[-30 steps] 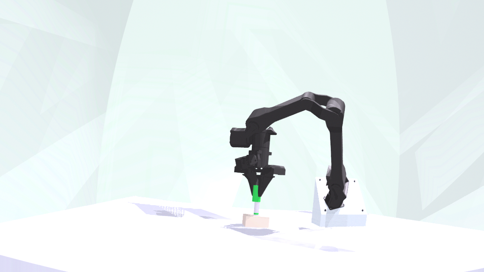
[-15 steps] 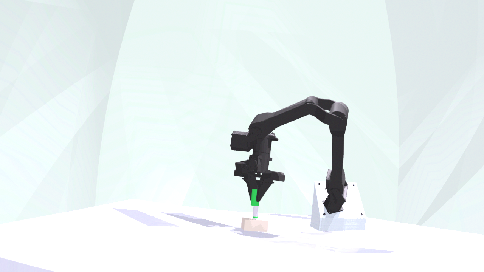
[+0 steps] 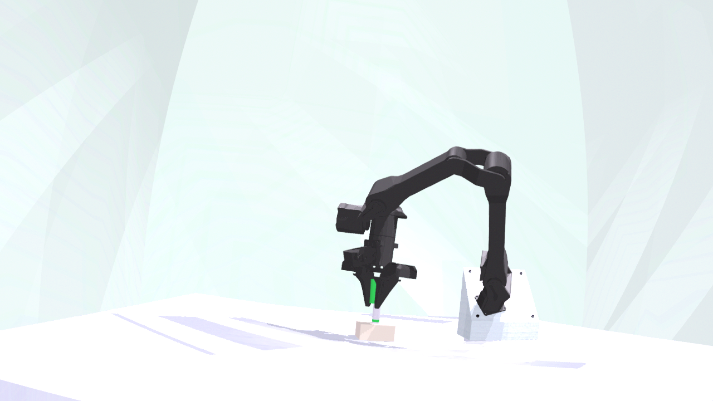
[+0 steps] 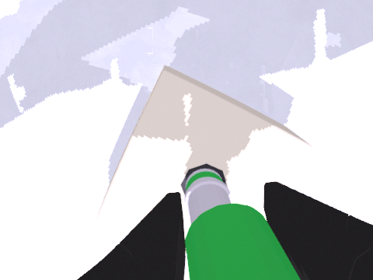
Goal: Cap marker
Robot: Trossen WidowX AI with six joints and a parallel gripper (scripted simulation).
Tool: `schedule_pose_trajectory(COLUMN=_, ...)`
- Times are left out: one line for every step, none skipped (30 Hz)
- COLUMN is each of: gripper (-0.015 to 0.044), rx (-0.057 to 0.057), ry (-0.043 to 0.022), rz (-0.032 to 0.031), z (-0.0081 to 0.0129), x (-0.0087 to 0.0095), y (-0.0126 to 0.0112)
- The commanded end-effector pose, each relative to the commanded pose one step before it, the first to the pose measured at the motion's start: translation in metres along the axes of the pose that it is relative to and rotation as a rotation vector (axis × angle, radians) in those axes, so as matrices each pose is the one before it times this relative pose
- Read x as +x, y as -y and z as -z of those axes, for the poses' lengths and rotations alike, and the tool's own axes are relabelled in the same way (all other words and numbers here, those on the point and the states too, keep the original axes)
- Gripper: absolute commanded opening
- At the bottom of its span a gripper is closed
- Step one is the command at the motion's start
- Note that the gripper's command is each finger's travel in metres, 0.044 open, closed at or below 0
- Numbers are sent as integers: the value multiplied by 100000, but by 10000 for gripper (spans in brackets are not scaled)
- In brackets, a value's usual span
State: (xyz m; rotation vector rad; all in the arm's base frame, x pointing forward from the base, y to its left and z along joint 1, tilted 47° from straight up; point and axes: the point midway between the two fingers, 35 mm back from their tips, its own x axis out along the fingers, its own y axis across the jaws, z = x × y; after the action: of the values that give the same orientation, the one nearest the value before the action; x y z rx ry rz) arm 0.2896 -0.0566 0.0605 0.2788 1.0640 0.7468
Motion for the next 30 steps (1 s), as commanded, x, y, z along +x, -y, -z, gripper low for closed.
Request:
schedule_pose_trajectory(gripper=0, rx=223, ry=-3478, rz=-3258, z=499, x=2323, y=-238)
schedule_pose_trajectory(gripper=0, rx=-2, ry=4, rz=-2, z=-43, x=144, y=-3)
schedule_pose_trajectory(gripper=0, rx=-2, ry=5, rz=-4, z=-45, x=144, y=-5)
schedule_pose_trajectory(gripper=0, rx=-2, ry=7, rz=-6, z=-55, x=136, y=-11)
schedule_pose_trajectory(gripper=0, rx=-2, ry=8, rz=-8, z=-69, x=121, y=-28)
schedule_pose_trajectory(gripper=0, rx=-2, ry=8, rz=-10, z=-76, x=98, y=-57)
schedule_pose_trajectory(gripper=0, rx=-1, ry=7, rz=-10, z=-62, x=55, y=-70)
schedule_pose_trajectory(gripper=0, rx=0, ry=4, rz=-7, z=-38, x=19, y=-64)
schedule_pose_trajectory(gripper=0, rx=0, ry=1, rz=-2, z=-13, x=6, y=-21)
schedule_pose_trajectory(gripper=0, rx=0, ry=0, rz=0, z=15, x=13, y=4)
schedule_pose_trajectory(gripper=0, rx=0, ry=0, rz=0, z=19, x=20, y=13)
schedule_pose_trajectory(gripper=0, rx=0, ry=0, rz=0, z=15, x=16, y=11)
schedule_pose_trajectory(gripper=0, rx=0, ry=0, rz=0, z=7, x=7, y=5)
schedule_pose_trajectory(gripper=0, rx=0, ry=0, rz=0, z=0, x=0, y=0)
schedule_pose_trajectory(gripper=0, rx=0, ry=0, rz=0, z=0, x=0, y=0)
schedule_pose_trajectory(gripper=0, rx=0, ry=0, rz=0, z=0, x=0, y=0)
schedule_pose_trajectory(gripper=0, rx=0, ry=0, rz=0, z=-7, x=-8, y=5)
schedule_pose_trajectory(gripper=0, rx=0, ry=0, rz=0, z=0, x=0, y=0)
schedule_pose_trajectory(gripper=0, rx=0, ry=0, rz=0, z=0, x=0, y=0)
schedule_pose_trajectory(gripper=0, rx=0, ry=0, rz=0, z=0, x=0, y=0)
schedule_pose_trajectory(gripper=0, rx=0, ry=0, rz=0, z=0, x=0, y=0)
schedule_pose_trajectory(gripper=0, rx=0, ry=0, rz=0, z=7, x=7, y=1)
schedule_pose_trajectory(gripper=0, rx=0, ry=0, rz=0, z=0, x=0, y=0)
schedule_pose_trajectory(gripper=0, rx=0, ry=0, rz=0, z=0, x=0, y=0)
schedule_pose_trajectory(gripper=0, rx=0, ry=0, rz=0, z=0, x=0, y=0)
schedule_pose_trajectory(gripper=0, rx=0, ry=0, rz=0, z=0, x=0, y=0)
schedule_pose_trajectory(gripper=0, rx=0, ry=0, rz=0, z=0, x=0, y=0)
schedule_pose_trajectory(gripper=0, rx=0, ry=0, rz=0, z=0, x=0, y=0)
schedule_pose_trajectory(gripper=0, rx=0, ry=0, rz=0, z=0, x=0, y=0)
schedule_pose_trajectory(gripper=26, rx=-887, ry=73, rz=248, z=-99, x=-68, y=53)
